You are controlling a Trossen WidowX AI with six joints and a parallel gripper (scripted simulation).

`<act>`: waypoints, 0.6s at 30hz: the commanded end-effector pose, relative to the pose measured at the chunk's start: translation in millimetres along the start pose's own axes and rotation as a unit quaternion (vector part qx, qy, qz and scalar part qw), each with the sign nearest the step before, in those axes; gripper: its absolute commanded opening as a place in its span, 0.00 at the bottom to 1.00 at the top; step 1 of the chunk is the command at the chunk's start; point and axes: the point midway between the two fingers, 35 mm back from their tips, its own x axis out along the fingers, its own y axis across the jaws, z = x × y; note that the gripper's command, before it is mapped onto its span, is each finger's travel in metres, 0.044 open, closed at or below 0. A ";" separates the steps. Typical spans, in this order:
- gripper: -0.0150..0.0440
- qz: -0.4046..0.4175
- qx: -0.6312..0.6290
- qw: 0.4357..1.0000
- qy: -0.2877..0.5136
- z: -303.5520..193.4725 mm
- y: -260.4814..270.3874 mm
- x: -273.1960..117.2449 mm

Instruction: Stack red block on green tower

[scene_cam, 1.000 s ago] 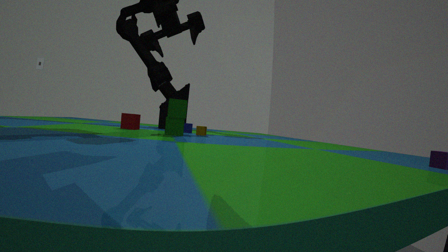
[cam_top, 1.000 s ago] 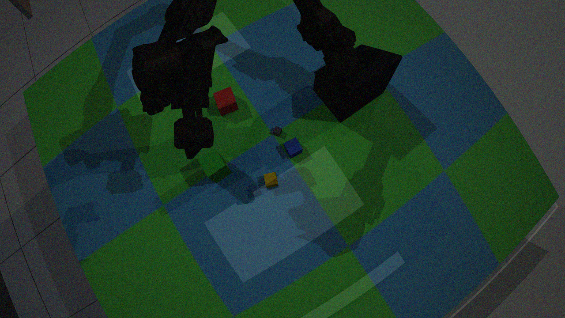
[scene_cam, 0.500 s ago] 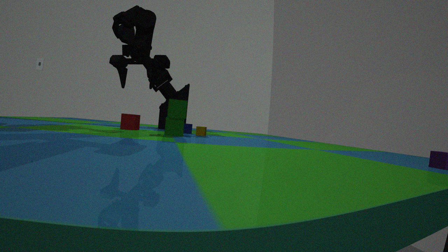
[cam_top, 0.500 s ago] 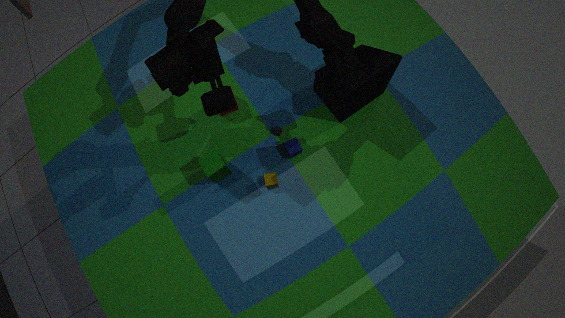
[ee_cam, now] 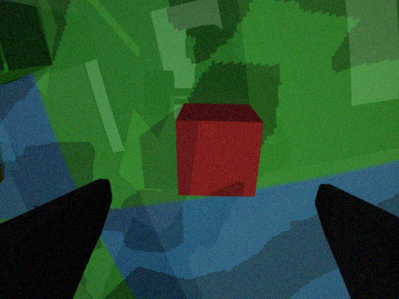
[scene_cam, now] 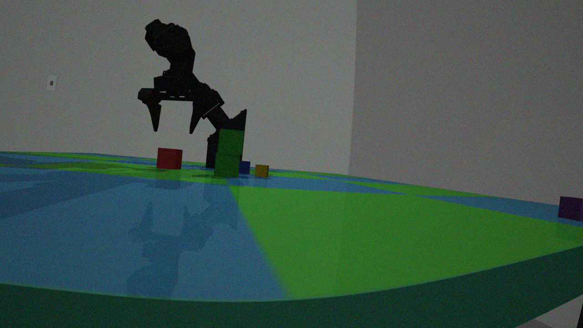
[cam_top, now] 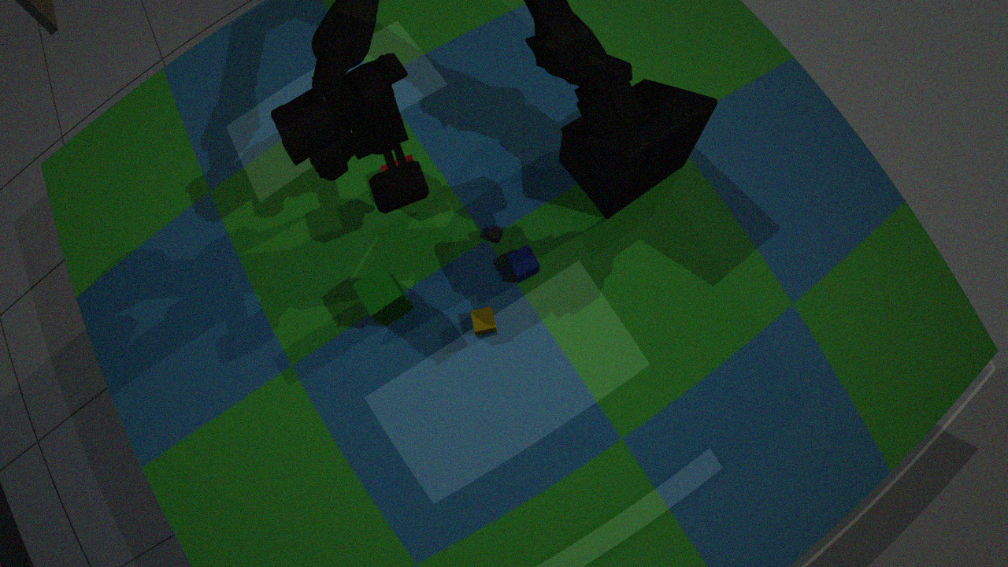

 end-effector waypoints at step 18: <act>1.00 -0.003 -0.003 1.000 0.001 -2.7 -2.0 39.7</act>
